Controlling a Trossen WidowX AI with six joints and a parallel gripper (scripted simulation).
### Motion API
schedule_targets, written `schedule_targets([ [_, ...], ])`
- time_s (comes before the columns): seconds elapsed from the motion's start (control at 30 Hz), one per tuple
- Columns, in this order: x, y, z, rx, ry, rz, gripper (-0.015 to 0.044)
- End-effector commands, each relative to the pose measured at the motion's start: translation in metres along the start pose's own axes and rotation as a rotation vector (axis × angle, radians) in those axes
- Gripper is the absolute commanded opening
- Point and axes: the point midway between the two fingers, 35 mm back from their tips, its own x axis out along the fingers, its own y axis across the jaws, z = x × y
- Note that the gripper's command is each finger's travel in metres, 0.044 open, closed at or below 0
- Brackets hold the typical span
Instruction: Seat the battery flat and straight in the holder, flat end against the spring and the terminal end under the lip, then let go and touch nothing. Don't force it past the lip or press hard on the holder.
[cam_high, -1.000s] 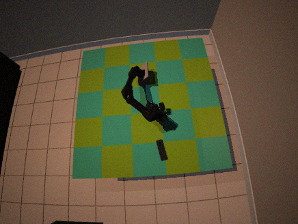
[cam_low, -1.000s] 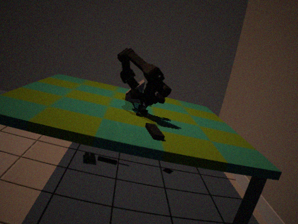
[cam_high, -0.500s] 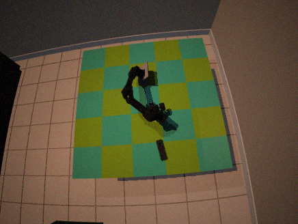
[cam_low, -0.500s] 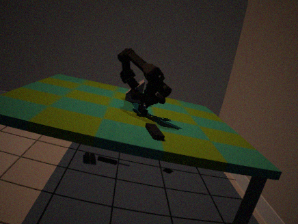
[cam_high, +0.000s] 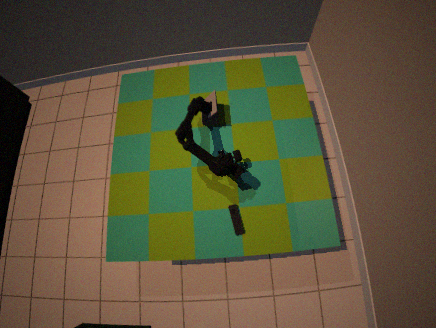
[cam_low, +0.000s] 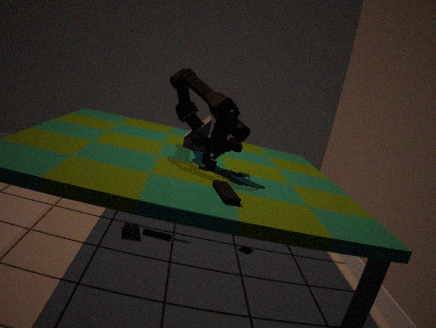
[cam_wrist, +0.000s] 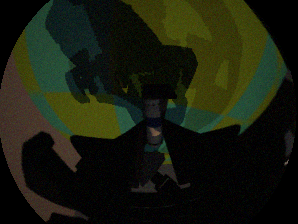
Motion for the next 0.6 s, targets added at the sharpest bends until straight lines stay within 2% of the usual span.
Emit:
schedule_targets([
  [0.0,-0.0004,-0.0009,0.0032,0.005,-0.034,0.001,0.0070],
  [0.57,0.0027,0.0000,0.0027,0.009,-0.100,0.008,0.0070],
])
